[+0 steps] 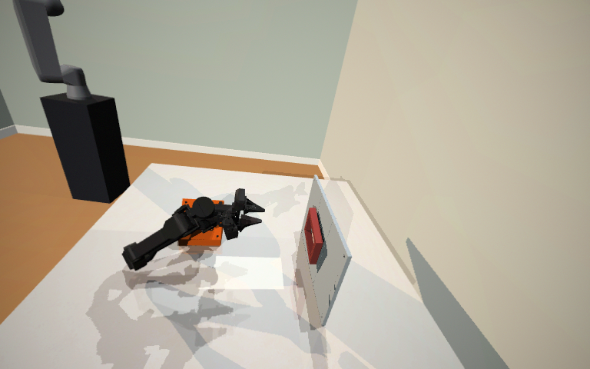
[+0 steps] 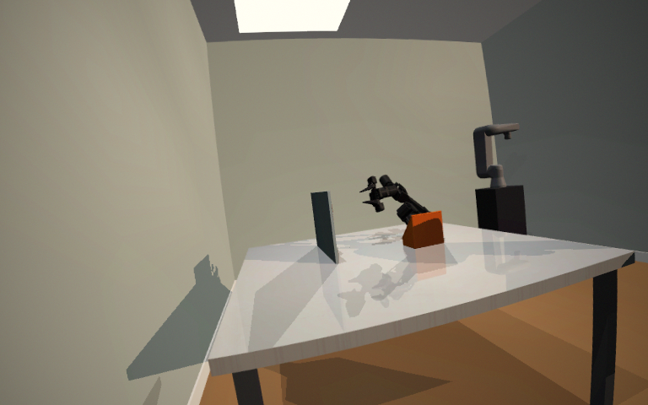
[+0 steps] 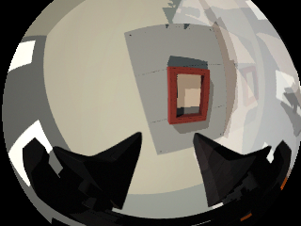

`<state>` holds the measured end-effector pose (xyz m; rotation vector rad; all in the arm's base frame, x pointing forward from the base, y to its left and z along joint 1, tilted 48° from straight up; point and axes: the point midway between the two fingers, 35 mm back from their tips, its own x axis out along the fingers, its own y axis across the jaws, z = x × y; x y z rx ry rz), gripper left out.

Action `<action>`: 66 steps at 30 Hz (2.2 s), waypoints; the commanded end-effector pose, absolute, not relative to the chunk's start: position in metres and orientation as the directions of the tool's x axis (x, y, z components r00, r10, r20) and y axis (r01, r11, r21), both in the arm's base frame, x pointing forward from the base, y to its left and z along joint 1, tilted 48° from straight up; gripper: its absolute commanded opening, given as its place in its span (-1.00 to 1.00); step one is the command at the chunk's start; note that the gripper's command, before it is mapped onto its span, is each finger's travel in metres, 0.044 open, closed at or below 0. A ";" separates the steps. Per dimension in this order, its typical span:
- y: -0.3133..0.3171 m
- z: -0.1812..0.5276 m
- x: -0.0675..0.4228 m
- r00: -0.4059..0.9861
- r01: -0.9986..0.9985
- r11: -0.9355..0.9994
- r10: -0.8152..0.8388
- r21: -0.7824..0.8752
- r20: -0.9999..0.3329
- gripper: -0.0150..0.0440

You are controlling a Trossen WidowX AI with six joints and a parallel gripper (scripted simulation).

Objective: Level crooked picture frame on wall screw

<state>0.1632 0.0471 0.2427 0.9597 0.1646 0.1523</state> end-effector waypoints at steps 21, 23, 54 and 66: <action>0.053 0.241 0.173 0.978 -0.062 0.562 0.201 0.825 -0.064 0.39; 0.058 0.239 0.186 0.978 -0.072 0.560 0.200 0.826 -0.051 0.39; 0.043 0.218 0.259 0.979 -0.151 0.589 0.198 0.793 0.040 0.39; 0.056 0.215 0.322 0.979 -0.153 0.589 0.198 0.793 0.043 0.39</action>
